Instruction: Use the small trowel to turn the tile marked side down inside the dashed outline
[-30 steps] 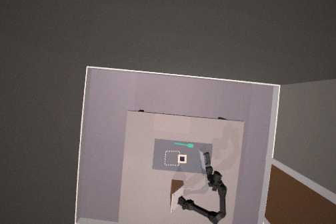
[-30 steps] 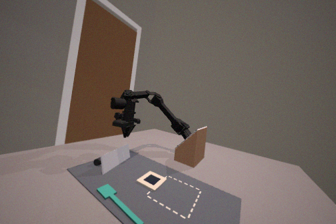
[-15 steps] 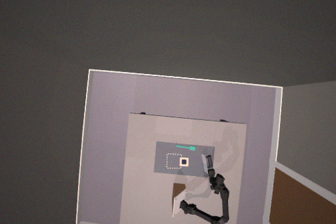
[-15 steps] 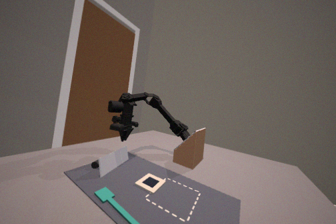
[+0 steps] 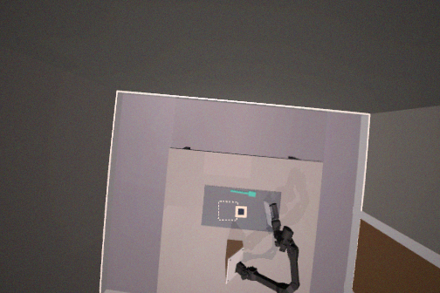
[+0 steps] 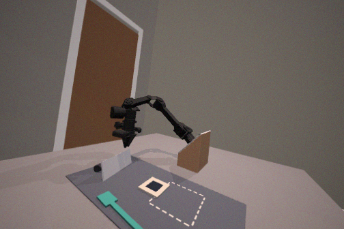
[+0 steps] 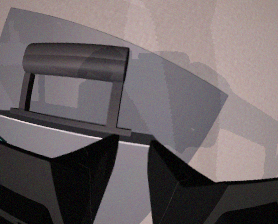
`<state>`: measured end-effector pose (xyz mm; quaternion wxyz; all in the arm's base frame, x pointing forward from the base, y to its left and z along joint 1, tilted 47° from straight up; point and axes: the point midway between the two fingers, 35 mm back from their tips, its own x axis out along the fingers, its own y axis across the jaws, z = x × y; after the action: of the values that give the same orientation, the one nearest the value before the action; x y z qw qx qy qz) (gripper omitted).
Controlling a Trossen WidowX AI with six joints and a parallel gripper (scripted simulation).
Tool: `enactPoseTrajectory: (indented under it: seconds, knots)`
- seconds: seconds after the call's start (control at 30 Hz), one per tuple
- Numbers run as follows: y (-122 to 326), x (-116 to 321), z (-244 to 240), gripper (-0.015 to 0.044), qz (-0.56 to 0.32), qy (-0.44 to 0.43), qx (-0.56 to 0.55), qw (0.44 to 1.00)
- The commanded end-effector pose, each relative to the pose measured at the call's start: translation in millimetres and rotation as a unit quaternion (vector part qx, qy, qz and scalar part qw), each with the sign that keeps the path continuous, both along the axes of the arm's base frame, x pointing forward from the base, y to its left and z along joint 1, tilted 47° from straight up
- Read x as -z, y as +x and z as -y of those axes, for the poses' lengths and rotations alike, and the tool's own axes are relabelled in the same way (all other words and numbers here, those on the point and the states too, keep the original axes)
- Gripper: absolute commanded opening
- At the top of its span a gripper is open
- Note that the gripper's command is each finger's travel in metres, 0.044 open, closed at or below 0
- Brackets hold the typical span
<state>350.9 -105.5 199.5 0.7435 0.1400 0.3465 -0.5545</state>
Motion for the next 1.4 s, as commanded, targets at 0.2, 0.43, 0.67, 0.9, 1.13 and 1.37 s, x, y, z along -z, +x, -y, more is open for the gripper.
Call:
enactPoseTrajectory:
  seconds: [0.2,0.43,0.67,0.9,1.13,1.37]
  knots:
    - [-3,16,5,0.01,-0.004,0.001,-0.001,1.0]
    - [-3,18,6,0.01,-0.004,0.001,-0.001,1.0]
    - [-3,18,6,0.01,-0.004,0.001,-0.001,1.0]
    - [-3,18,6,0.01,-0.004,0.001,-0.001,1.0]
    - [-3,18,6,0.01,-0.004,0.001,-0.001,1.0]
    - [-3,18,6,0.01,-0.004,0.001,-0.001,1.0]
